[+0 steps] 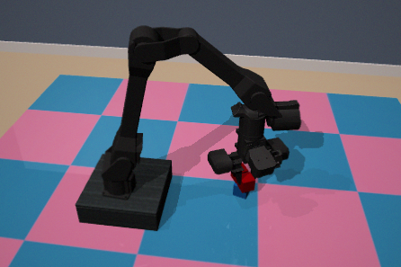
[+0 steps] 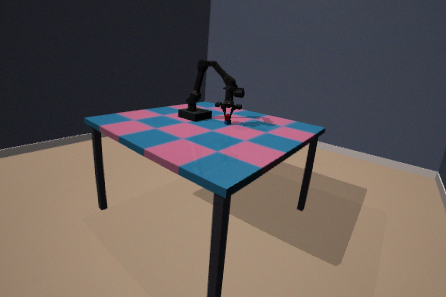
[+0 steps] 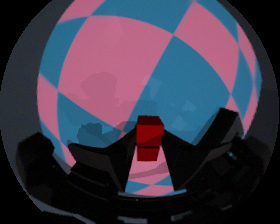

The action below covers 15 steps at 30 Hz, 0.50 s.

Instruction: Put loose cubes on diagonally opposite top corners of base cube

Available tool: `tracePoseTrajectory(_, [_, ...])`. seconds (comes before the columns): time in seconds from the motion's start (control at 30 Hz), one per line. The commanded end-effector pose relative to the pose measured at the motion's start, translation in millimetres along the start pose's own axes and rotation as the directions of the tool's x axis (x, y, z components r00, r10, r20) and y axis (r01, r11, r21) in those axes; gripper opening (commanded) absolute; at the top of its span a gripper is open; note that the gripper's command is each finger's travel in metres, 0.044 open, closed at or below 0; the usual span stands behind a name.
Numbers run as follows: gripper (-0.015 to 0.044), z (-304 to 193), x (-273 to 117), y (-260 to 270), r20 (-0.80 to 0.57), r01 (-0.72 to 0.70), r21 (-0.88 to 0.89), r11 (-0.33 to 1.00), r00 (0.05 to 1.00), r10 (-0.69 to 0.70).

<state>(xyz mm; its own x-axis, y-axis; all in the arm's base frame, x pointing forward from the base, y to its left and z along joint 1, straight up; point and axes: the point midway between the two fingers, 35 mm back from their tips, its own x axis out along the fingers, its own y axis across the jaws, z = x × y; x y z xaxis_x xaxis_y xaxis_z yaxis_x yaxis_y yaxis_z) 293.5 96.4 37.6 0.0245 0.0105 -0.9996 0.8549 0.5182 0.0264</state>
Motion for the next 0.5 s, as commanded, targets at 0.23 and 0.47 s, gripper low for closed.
tracePoseTrajectory(0.23, [0.0157,-0.5,0.1,0.7,-0.004,-0.004,-0.003,1.0,1.0,0.004])
tracePoseTrajectory(0.47, [0.0205,-0.5,0.1,0.7,-0.004,-0.004,-0.003,1.0,1.0,0.004])
